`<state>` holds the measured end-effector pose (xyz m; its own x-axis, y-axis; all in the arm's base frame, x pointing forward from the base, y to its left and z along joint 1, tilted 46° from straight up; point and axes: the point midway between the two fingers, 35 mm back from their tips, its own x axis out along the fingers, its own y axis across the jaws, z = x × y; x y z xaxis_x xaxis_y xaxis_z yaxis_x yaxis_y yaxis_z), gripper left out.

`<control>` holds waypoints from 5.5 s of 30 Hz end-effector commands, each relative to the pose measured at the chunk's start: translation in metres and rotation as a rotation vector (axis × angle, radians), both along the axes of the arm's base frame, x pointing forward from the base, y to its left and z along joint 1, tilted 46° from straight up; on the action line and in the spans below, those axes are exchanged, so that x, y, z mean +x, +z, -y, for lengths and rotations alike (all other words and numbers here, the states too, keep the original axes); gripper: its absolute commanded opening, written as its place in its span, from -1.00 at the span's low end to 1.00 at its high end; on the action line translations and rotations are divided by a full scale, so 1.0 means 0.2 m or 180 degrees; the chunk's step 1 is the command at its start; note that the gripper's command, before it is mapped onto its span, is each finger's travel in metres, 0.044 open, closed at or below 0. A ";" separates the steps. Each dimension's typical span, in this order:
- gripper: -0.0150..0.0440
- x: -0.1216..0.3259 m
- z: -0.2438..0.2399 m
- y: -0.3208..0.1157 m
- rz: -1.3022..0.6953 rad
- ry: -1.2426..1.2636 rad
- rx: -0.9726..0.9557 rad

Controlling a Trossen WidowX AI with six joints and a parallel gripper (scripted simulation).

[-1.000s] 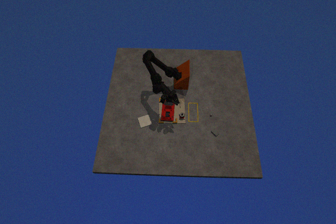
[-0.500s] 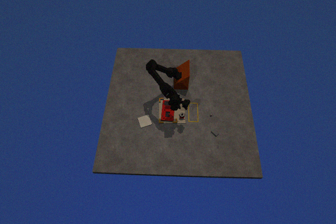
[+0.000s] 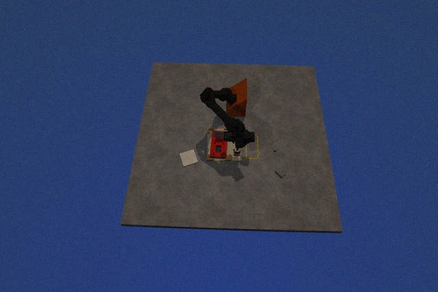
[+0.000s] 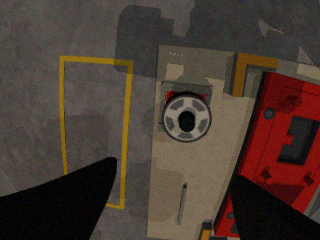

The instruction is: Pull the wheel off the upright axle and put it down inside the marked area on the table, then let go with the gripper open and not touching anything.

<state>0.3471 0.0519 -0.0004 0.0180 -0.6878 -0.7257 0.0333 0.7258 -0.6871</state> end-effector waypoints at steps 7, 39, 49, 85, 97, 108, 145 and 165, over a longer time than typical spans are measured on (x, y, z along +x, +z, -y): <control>0.53 0.06 0.01 0.01 -0.0052 0.0049 -0.0088; 0.12 0.07 0.28 -0.24 -0.0036 0.0040 -0.0082; -0.37 0.07 0.28 -0.23 -0.0036 0.0040 -0.0082; -0.49 0.07 0.23 -0.19 -0.0041 0.0043 -0.0084; -0.49 0.07 0.22 -0.18 -0.0042 0.0044 -0.0085; -0.49 0.07 0.20 -0.17 -0.0044 0.0045 -0.0086; -0.49 0.07 0.16 -0.12 -0.0048 0.0048 -0.0091; -0.49 0.07 0.07 -0.04 -0.0051 0.0049 -0.0089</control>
<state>0.3596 0.0276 -0.0167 0.0133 -0.7118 -0.7023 0.0069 0.7024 -0.7118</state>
